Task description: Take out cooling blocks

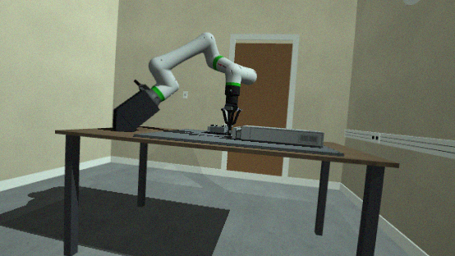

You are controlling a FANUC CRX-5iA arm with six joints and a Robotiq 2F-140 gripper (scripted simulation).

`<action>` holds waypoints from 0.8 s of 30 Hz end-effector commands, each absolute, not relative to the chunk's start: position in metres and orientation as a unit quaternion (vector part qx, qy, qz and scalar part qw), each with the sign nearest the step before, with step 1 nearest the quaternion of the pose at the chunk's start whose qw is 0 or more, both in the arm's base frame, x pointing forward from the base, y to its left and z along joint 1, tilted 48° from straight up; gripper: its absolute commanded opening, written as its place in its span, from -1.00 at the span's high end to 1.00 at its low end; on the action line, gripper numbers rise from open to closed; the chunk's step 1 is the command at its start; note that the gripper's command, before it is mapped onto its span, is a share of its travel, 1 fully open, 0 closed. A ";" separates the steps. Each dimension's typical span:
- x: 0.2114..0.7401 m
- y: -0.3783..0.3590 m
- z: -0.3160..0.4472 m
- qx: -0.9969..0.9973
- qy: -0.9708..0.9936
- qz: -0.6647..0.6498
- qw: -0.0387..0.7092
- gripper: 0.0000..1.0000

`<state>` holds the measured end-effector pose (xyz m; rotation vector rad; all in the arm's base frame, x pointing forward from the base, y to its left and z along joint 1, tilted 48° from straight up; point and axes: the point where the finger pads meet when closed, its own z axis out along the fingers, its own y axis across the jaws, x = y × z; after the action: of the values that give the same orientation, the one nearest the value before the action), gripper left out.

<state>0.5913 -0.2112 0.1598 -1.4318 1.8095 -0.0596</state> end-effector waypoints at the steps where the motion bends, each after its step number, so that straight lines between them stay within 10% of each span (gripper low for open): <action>1: 0.592 -0.212 0.161 -0.567 0.717 -0.024 0.405 0.80; 24: 0.597 -0.215 0.164 -0.567 0.717 -0.024 0.405 0.80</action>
<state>0.5966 -0.2136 0.1631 -1.4318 1.8095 -0.0596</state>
